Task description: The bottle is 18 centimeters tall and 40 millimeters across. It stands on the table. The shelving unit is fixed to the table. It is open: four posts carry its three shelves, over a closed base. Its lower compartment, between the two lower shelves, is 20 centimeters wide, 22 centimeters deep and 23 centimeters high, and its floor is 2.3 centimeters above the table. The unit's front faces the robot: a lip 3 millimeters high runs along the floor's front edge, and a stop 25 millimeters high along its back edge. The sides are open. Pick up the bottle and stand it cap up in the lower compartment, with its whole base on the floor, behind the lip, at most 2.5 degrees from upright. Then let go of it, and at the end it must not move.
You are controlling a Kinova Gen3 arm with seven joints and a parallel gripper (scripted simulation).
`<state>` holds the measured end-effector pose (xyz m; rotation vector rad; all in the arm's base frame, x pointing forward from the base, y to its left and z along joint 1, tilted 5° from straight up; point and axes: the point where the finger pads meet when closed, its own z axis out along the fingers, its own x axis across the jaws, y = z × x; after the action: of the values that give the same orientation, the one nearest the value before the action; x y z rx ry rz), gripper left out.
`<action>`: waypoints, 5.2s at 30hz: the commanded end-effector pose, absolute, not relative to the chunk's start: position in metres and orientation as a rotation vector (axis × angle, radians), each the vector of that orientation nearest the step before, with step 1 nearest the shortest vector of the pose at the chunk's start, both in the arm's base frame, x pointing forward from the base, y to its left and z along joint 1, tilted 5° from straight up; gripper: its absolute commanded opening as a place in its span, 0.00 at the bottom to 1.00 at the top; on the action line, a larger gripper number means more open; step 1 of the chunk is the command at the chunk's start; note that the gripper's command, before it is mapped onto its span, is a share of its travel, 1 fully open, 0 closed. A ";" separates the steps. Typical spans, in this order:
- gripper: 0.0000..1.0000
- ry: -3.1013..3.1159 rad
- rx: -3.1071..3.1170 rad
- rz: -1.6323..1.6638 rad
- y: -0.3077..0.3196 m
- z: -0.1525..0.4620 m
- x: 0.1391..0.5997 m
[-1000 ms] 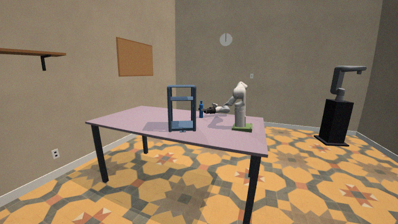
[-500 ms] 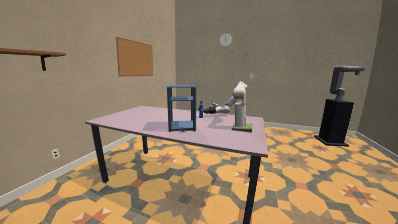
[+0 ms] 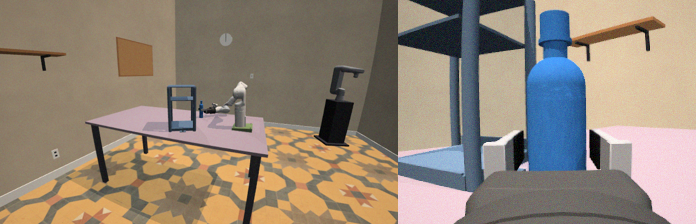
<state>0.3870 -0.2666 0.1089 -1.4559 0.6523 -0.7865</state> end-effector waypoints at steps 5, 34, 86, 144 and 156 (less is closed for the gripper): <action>1.00 0.651 -1.457 -0.788 -0.267 0.110 0.387; 0.00 0.651 -1.457 -0.788 -0.267 0.110 0.387; 0.00 0.651 -1.457 -0.788 -0.264 0.159 0.384; 0.00 0.651 -1.457 -0.788 -0.242 0.158 0.380; 0.00 0.651 -1.457 -0.788 -0.225 0.157 0.375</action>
<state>0.3768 -0.2280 0.1553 -1.4600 0.6510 -0.7892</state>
